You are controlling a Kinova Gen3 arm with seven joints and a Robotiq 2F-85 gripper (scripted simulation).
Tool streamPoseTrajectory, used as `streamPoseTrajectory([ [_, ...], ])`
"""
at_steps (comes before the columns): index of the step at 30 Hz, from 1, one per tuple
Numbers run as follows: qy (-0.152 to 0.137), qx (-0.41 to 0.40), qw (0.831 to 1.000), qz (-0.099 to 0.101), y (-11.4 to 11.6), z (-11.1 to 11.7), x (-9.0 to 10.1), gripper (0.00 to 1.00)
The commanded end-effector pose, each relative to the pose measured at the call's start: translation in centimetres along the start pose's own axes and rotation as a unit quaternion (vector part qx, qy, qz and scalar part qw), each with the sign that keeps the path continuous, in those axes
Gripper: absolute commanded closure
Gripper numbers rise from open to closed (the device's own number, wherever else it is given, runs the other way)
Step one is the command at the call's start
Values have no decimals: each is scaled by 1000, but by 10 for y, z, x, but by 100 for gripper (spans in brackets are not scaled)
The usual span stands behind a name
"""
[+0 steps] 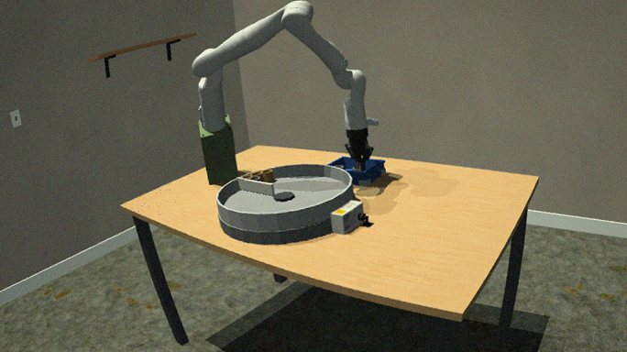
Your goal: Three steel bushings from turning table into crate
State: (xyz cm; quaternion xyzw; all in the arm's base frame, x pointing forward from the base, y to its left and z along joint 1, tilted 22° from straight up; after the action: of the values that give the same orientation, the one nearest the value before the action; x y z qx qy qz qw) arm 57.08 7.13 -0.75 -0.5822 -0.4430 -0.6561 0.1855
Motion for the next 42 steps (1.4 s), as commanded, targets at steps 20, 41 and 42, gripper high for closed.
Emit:
streamPoseTrajectory([
  [20, 0, 0, 1000, 0, 0, 1, -3, 100],
  [41, 0, 0, 1000, 0, 0, 1, -3, 81],
  [42, 0, 0, 1000, 0, 0, 1, -3, 81],
])
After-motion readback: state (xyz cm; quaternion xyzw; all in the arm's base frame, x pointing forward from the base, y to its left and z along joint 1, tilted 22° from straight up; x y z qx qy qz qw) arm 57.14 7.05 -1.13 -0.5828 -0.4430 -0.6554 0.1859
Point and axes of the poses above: the point where the finger pads meet when closed, its own x axis back along the fingers, its own y axis across the jaws, z = x × y, the point moved 5 cm from there along x, back along the fingers, and after that the axes turned 10 degrees about -x, right-handed, at the moved point
